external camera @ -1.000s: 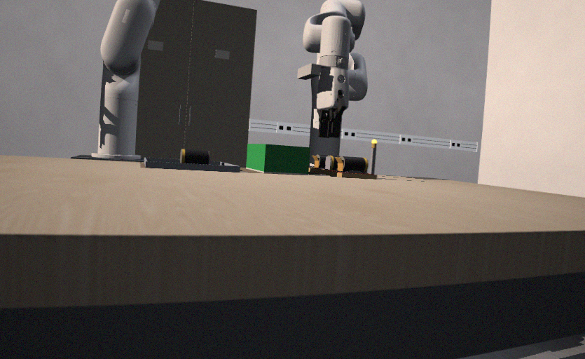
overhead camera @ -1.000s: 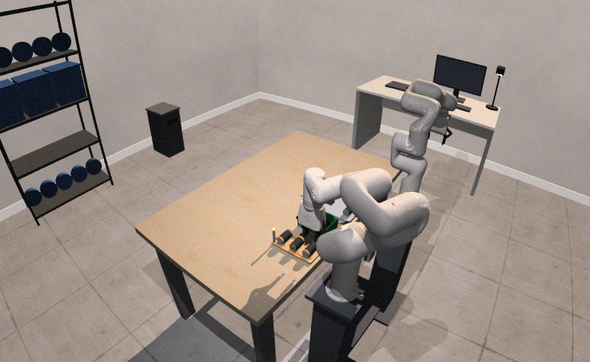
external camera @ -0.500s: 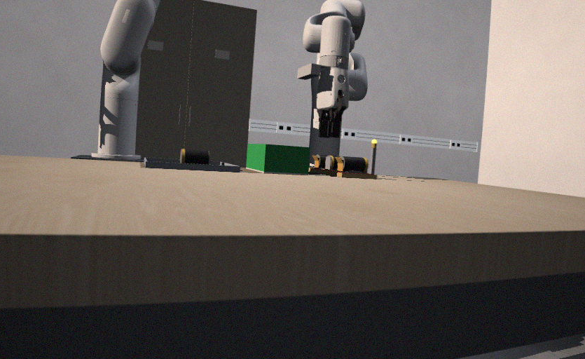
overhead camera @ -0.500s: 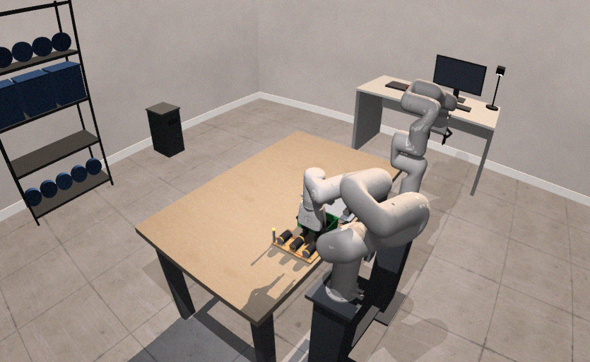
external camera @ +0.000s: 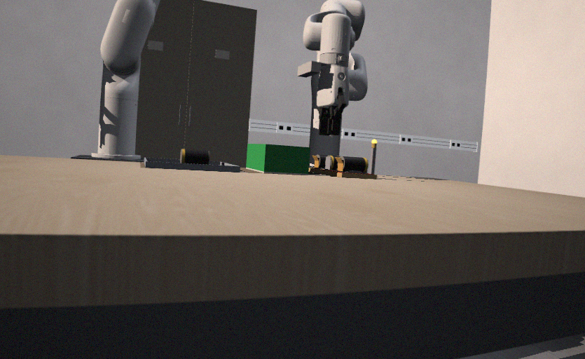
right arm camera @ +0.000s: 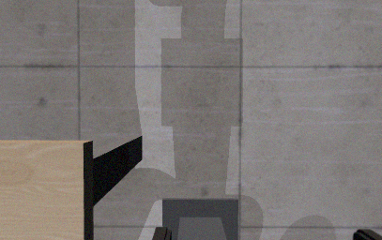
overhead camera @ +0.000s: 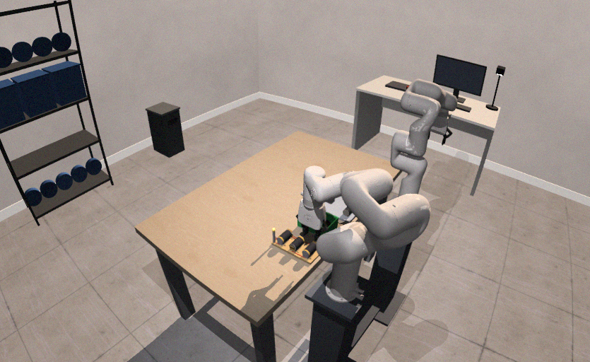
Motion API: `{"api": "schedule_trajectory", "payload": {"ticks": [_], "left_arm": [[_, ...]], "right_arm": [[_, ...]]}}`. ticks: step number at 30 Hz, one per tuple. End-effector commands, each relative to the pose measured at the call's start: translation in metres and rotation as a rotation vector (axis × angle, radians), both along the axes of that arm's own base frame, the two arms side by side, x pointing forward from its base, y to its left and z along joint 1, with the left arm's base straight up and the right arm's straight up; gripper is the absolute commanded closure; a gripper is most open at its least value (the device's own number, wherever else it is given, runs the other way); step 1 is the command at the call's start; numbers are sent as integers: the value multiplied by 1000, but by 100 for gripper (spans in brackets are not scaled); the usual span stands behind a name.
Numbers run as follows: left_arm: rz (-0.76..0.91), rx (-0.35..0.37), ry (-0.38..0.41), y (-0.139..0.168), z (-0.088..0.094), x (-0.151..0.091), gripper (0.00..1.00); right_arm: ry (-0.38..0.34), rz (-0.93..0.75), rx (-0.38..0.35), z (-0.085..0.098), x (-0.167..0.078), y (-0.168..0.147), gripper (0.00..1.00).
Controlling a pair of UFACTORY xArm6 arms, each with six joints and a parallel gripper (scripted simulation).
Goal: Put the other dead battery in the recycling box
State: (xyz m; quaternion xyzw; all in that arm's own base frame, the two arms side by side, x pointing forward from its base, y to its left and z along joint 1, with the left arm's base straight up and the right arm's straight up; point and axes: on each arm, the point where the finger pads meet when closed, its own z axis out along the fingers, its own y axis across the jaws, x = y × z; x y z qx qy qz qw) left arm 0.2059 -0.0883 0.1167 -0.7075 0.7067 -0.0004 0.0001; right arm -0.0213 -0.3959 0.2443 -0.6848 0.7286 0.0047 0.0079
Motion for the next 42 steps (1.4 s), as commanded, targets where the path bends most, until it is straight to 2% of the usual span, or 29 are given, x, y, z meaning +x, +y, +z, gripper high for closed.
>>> {"api": "schedule_trajectory", "payload": {"ticks": [1,3,5,42], "left_arm": [[-3,-9,-12,-2,16,3,49],[-4,-9,-12,-2,36,3,49],[-4,-9,-12,-2,47,3,49],[-4,-9,-12,-2,47,3,49]], "right_arm": [[5,9,-18,6,0,-4,0],[5,9,-18,6,0,-4,0],[5,9,-18,6,0,-4,0],[5,9,-18,6,0,-4,0]]}}
